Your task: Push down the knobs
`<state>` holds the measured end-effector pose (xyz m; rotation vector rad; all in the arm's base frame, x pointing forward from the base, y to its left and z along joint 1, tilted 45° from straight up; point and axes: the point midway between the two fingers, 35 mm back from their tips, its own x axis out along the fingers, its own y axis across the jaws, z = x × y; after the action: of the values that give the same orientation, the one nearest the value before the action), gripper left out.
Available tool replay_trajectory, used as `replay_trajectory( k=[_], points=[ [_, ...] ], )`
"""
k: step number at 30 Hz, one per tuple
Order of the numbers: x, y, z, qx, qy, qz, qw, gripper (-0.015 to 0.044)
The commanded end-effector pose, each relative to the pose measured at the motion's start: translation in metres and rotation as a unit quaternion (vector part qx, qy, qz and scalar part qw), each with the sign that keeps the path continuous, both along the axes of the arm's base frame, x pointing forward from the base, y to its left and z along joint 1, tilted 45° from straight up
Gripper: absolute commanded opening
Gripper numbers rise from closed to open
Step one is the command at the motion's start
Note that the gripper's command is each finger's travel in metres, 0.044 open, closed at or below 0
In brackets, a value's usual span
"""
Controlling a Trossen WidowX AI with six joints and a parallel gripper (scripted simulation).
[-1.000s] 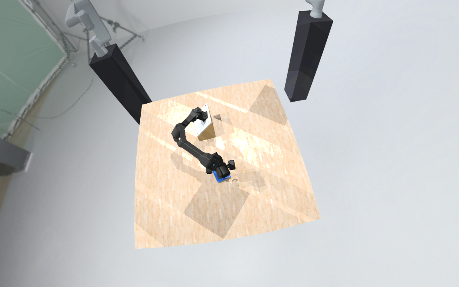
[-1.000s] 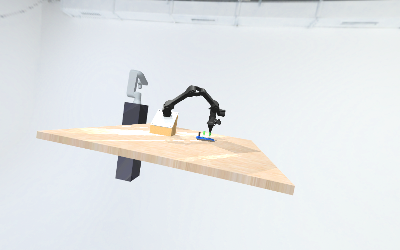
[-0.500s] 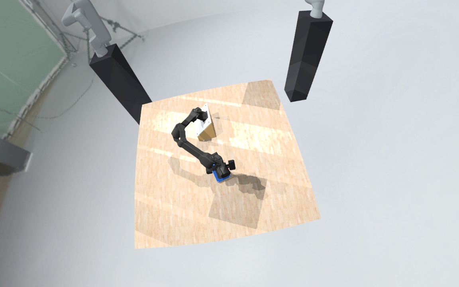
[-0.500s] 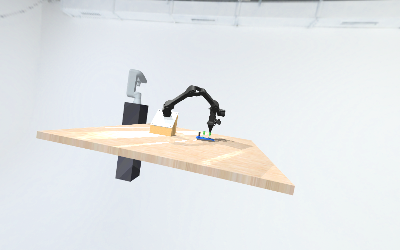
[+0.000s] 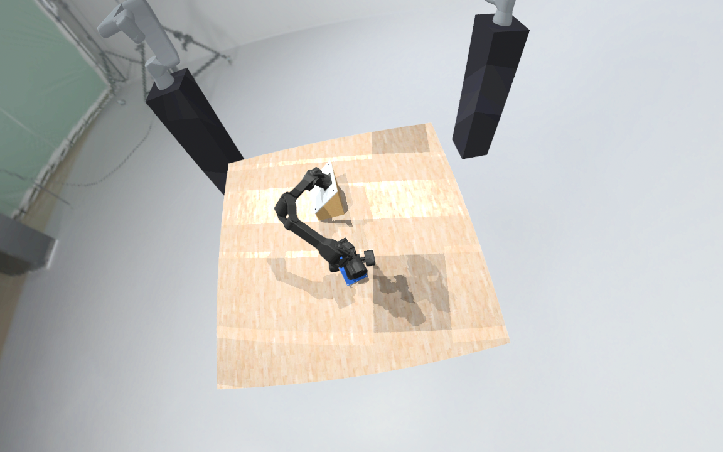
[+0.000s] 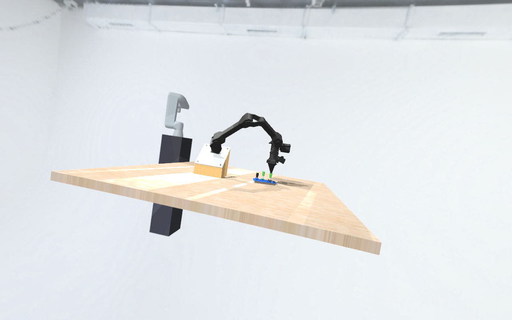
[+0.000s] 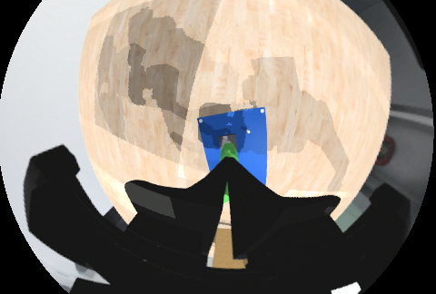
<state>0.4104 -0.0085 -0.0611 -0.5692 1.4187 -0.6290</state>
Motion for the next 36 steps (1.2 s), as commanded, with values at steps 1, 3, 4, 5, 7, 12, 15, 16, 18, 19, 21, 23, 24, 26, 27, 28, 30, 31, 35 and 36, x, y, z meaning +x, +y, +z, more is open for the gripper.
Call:
replay_trajectory(
  k=[1,3,4,5,7,12,15,16,18,19,21,23,24,26,27,28,30,31,35,36],
  points=[
    [-0.0002,-0.0033,-0.0022,-0.002,0.002,0.001,1.0,0.0],
    [-0.0002,-0.0039,-0.0028,-0.002,0.002,0.001,1.0,0.0],
    [-0.0002,-0.0039,-0.0028,-0.002,0.002,0.001,1.0,0.0],
    [-0.0002,-0.0039,-0.0028,-0.002,0.002,0.001,1.0,0.0],
    [-0.0002,-0.0039,-0.0028,-0.002,0.002,0.001,1.0,0.0],
    [-0.0002,-0.0039,-0.0028,-0.002,0.002,0.001,1.0,0.0],
    [-0.0001,-0.0048,-0.0038,-0.002,0.002,0.001,1.0,0.0],
    [-0.0001,-0.0053,-0.0043,-0.002,0.002,0.001,1.0,0.0],
    [-0.0001,-0.0059,-0.0049,-0.002,0.002,0.001,1.0,0.0],
    [-0.0001,-0.0059,-0.0049,-0.002,0.002,0.001,1.0,0.0],
    [-0.0001,-0.0059,-0.0049,-0.002,0.002,0.001,1.0,0.0],
    [-0.0001,-0.0059,-0.0049,-0.002,0.002,0.001,1.0,0.0],
    [-0.0001,-0.0059,-0.0049,-0.002,0.002,0.001,1.0,0.0],
    [-0.0001,-0.0059,-0.0049,-0.002,0.002,0.001,1.0,0.0],
    [-0.0001,-0.0059,-0.0049,-0.002,0.002,0.001,1.0,0.0],
    [-0.0001,-0.006,-0.005,-0.002,0.002,0.001,1.0,0.0],
    [0.0,-0.0068,-0.0058,-0.002,0.002,0.001,1.0,0.0],
    [0.0,-0.0073,-0.0063,-0.002,0.002,0.001,1.0,0.0],
    [0.0,-0.0079,-0.0069,-0.002,0.002,0.001,1.0,0.0],
    [0.0,-0.0079,-0.0069,-0.002,0.002,0.001,1.0,0.0]
  ],
)
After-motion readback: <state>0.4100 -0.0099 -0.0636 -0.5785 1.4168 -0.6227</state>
